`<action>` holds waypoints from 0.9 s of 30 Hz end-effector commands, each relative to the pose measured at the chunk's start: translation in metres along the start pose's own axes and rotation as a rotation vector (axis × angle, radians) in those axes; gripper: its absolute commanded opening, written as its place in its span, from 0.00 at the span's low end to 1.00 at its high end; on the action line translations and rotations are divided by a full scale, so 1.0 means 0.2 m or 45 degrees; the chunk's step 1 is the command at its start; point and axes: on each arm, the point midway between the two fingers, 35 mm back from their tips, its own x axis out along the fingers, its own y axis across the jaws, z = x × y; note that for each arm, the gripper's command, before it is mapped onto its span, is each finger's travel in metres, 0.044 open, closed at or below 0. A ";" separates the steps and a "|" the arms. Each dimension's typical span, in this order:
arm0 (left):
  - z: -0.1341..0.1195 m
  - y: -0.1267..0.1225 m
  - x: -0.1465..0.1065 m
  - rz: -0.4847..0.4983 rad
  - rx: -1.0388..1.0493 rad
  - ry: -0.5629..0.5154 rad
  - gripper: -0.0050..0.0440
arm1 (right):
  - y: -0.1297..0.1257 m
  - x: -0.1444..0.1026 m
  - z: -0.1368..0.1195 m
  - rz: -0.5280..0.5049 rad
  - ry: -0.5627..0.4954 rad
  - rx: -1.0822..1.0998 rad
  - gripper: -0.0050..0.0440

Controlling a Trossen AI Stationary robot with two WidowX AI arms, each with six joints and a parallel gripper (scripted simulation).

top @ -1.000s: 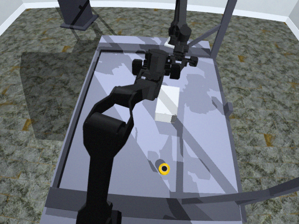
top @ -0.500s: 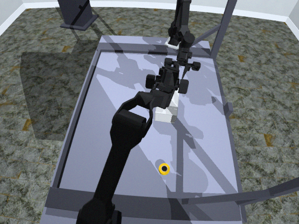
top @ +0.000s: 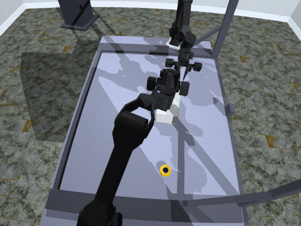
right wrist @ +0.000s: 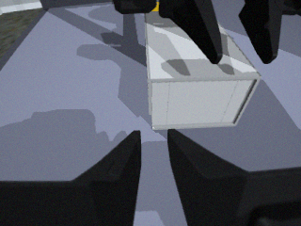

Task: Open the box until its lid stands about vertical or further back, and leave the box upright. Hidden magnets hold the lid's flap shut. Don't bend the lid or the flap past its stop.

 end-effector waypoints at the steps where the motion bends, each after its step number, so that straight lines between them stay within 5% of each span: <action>1: 0.07 0.00 0.01 0.004 -0.015 -0.048 0.45 | 0.01 0.00 0.03 0.002 -0.021 0.005 0.27; 27: -0.09 0.00 0.08 0.004 -0.014 -0.040 0.45 | 0.01 0.00 0.03 0.002 -0.021 0.005 0.27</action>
